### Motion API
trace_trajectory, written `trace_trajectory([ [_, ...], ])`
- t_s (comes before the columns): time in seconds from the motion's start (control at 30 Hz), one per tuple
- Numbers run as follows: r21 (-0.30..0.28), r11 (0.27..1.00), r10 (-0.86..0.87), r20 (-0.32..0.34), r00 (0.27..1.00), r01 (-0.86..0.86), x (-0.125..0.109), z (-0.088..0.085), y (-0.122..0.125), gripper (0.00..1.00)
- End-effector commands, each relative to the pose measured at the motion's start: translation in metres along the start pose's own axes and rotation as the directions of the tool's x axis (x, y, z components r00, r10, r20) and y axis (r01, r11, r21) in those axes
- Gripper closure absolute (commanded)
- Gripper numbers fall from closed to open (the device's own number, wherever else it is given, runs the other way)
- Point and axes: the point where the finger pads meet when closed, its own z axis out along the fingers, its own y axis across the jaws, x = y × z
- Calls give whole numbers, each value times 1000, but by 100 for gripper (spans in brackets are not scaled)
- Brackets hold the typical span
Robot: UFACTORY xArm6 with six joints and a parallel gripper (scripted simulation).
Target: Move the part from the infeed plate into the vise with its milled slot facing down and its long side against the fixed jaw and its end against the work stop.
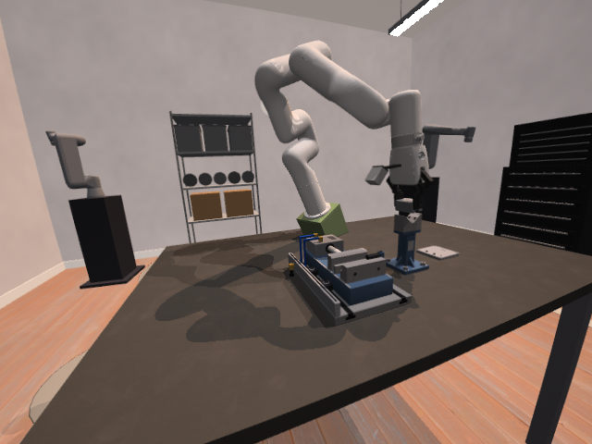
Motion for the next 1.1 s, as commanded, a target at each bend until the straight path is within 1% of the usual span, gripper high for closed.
trace_trajectory([
  [0.0,3,1000,1,-43,999,-1,-1,-1,-1,100],
  [0.1,3,1000,1,-63,998,-1,-1,-1,-1,100],
  [0.47,3,1000,1,-97,995,-1,-2,-1,-1,100],
  [1.07,3,1000,1,-104,995,-1,-2,-1,-1,100],
])
